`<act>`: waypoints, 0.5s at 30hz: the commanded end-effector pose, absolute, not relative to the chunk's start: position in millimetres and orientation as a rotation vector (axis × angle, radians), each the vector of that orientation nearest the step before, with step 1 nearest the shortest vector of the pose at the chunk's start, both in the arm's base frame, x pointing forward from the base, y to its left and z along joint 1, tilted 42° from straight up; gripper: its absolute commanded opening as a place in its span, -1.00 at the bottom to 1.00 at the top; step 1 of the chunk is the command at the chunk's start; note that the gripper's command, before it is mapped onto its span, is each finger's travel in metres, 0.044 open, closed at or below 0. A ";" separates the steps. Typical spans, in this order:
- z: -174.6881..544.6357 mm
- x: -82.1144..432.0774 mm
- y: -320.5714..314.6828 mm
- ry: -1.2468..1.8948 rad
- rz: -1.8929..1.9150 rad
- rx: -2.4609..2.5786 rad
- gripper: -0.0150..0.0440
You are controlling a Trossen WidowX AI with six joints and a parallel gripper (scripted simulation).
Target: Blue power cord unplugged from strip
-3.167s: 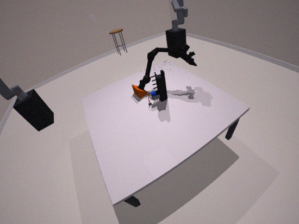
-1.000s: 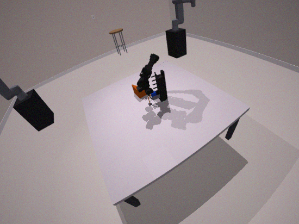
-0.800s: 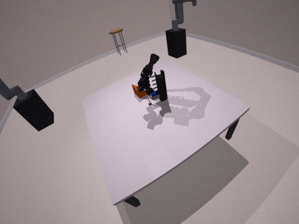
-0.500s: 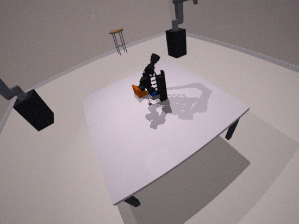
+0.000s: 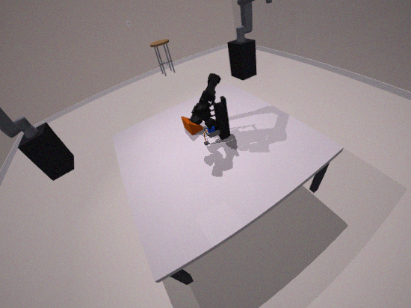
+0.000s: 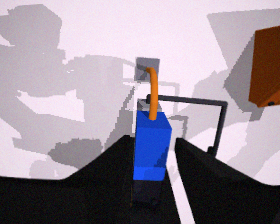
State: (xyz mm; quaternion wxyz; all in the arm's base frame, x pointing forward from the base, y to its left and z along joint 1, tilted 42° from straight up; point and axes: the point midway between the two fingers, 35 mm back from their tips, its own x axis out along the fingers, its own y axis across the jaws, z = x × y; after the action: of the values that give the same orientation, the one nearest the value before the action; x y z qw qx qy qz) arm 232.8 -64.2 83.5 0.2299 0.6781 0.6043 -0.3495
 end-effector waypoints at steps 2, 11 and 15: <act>81.2 233.0 -60.3 1.664 -0.963 1.871 0.05; 77.3 233.0 -57.1 1.665 -0.962 1.866 -0.04; 77.3 233.0 -57.1 1.665 -0.962 1.866 -0.33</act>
State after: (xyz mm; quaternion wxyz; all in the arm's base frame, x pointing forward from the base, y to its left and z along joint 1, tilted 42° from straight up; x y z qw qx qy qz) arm 232.9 -57.0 77.0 0.2288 0.6780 0.6047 -0.3496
